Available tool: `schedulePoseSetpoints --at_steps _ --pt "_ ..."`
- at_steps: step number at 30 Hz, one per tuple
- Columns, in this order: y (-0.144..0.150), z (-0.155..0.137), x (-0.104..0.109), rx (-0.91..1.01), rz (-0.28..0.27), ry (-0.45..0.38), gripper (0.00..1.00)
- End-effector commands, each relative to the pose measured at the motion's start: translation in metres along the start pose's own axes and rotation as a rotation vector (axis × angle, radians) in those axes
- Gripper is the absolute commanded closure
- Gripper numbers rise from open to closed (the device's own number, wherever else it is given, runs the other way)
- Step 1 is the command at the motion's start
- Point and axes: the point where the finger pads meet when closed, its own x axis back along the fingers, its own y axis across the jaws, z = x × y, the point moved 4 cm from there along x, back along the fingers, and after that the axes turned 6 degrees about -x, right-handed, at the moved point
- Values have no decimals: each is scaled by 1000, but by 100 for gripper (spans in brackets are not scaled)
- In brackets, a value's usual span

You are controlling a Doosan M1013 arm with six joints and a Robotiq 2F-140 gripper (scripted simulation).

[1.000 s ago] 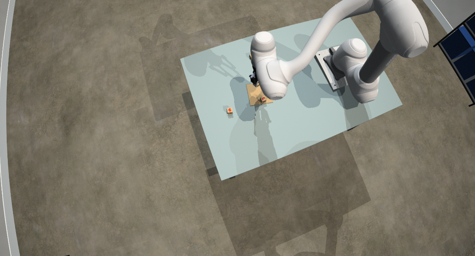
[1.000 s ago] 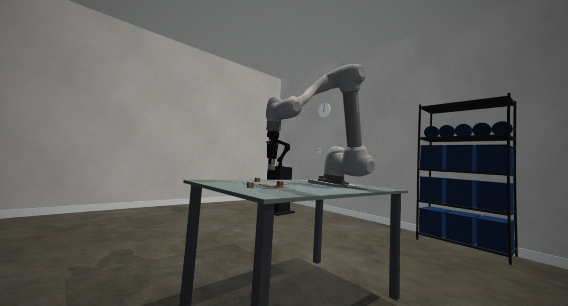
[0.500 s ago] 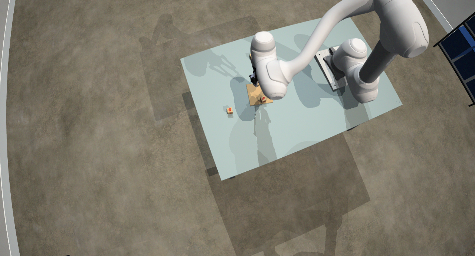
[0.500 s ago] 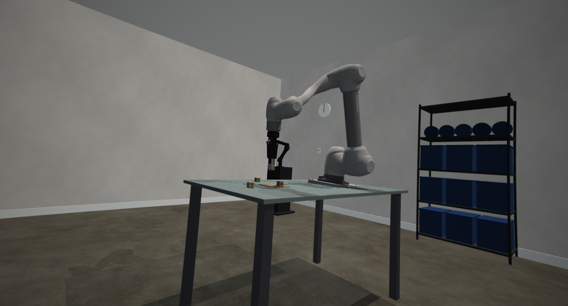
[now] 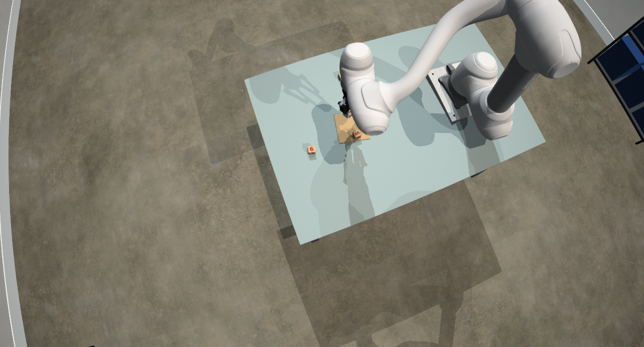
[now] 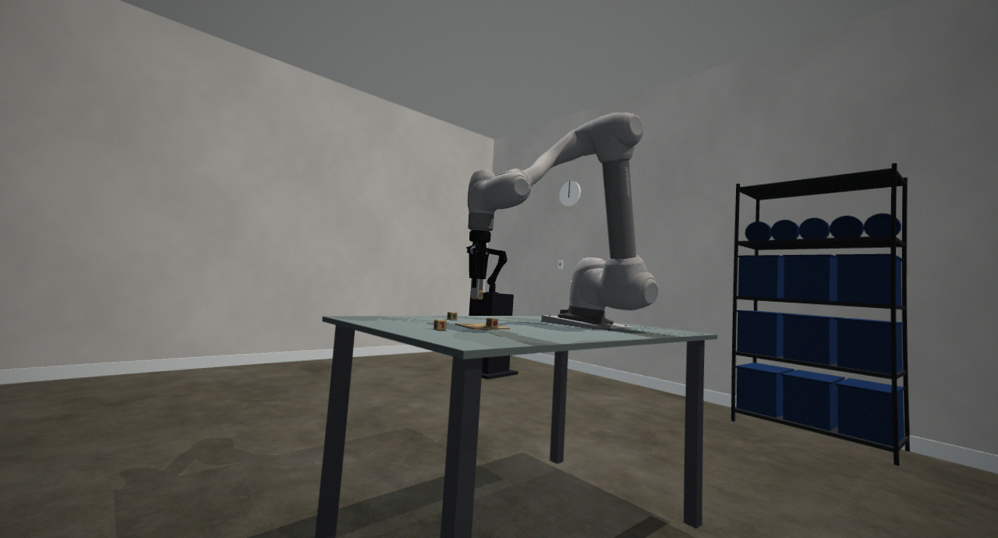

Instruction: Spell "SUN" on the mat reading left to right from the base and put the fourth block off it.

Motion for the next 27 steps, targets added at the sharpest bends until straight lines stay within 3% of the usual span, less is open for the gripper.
schedulePoseSetpoints --at_steps 1,6,17,27 --pt "-1 -4 5 -3 -3 -4 84" --pt "-1 -3 5 -8 -3 -4 84" --pt "-5 29 6 -433 -4 -3 84" --pt "-5 30 6 -445 -4 -3 84"
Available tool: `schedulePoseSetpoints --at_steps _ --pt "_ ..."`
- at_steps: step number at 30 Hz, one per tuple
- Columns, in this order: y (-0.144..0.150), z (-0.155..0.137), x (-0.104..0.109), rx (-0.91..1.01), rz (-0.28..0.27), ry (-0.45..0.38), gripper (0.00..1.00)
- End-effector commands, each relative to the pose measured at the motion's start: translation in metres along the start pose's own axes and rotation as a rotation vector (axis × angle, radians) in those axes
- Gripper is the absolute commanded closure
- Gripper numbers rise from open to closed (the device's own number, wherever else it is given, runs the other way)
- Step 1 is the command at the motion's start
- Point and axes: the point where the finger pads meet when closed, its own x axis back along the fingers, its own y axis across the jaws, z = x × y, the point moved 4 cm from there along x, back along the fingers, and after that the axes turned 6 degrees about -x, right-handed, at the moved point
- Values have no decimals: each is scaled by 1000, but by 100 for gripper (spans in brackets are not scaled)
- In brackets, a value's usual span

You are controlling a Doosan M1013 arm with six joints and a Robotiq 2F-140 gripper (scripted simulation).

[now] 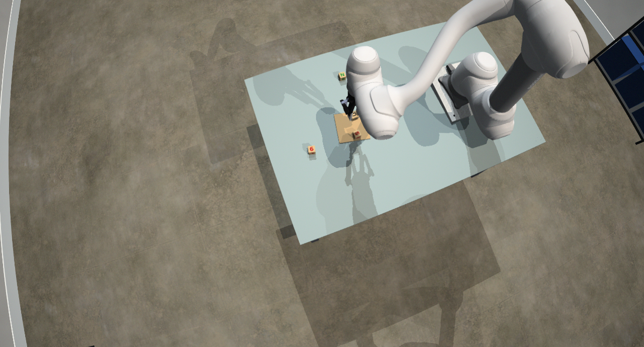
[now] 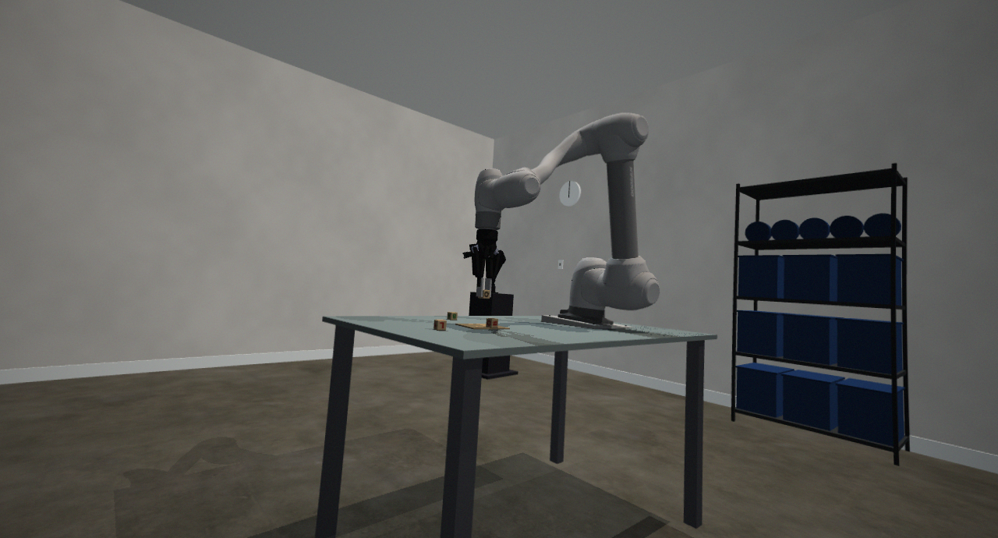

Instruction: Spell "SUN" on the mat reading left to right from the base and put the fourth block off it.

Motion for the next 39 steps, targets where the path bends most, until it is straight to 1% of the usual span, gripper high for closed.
schedulePoseSetpoints --at_steps 1,10,13,17,25,27,33,39 --pt "-2 3 1 -4 -3 -3 84" --pt "-2 3 -1 -4 -3 -4 84" --pt "-2 3 -7 -4 -3 -4 84" --pt "-2 3 -21 -4 -3 -4 84" --pt "-2 3 -59 -4 -3 -4 84" --pt "-2 3 -59 -4 -3 -4 84" --pt "-2 3 -83 -4 -3 -4 84" --pt "-2 3 -93 -4 -3 -4 84"
